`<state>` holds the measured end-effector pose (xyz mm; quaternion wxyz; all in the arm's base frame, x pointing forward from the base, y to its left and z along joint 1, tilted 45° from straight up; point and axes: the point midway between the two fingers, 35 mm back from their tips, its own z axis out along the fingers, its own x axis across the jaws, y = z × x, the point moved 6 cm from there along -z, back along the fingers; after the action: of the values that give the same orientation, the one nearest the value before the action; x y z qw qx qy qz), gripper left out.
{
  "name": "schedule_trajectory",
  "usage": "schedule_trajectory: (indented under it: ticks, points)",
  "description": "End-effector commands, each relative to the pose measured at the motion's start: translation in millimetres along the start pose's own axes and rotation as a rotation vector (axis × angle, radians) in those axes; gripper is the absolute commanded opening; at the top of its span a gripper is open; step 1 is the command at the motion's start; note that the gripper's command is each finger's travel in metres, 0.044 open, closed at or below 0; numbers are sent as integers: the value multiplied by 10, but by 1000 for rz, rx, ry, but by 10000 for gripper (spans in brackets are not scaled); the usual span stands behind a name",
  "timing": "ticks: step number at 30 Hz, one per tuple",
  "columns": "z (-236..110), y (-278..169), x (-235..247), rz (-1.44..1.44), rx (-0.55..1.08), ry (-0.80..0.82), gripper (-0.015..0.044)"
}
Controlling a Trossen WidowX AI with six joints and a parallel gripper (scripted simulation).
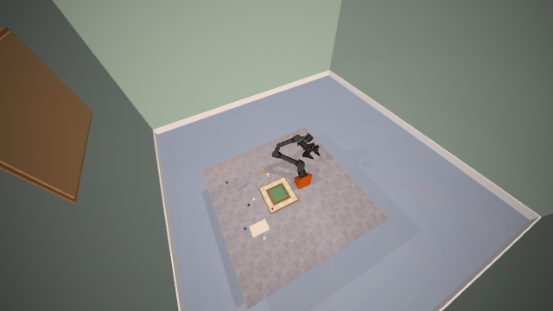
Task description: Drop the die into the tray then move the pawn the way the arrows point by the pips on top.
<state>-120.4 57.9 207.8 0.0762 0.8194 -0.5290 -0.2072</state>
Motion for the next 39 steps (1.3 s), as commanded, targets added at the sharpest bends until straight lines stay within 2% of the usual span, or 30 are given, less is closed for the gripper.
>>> schedule_trajectory:
  ticks: [1,5,13,20,30,39]
  points:
    - [0,-7,-12,10,4,-4,374]
    - [-12,-182,-236,217,88,-77,275]
    - [-141,-786,-642,721,290,-254,275]
    - [-371,-1459,-750,1166,471,-409,275]
    - [-814,-2295,-394,1701,713,-587,275]
    - [-1261,-2854,365,2228,943,-762,275]
